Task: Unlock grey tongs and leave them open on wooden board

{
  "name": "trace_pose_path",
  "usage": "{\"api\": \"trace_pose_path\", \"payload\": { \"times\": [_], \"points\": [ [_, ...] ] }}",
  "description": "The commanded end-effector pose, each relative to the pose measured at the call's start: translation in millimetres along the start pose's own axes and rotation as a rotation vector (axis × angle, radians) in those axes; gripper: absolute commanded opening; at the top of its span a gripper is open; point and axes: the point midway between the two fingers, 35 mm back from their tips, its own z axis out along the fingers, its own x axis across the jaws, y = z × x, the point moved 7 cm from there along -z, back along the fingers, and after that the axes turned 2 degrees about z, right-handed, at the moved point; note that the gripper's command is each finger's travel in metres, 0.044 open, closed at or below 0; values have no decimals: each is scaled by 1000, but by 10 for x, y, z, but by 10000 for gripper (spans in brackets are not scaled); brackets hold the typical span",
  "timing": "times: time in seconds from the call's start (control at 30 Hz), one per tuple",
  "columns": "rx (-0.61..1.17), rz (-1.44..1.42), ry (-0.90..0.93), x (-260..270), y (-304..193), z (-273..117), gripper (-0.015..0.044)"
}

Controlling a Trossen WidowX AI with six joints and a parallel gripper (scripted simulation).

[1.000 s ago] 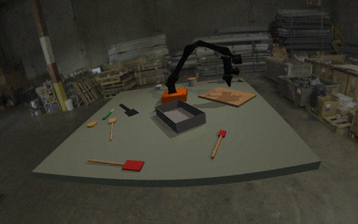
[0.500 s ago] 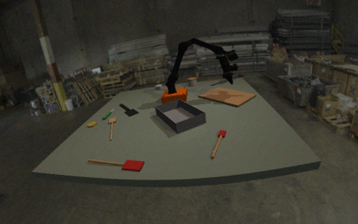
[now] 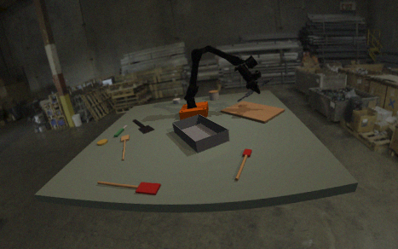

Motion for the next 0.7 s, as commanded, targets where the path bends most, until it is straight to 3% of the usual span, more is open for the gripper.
{"api": "trace_pose_path", "payload": {
  "times": [0.0,0.67],
  "points": [
    [-78,-5,-1,0,-1,-92,-150],
    [-432,11,6,-22,-213,-462,-150]
  ]
}}
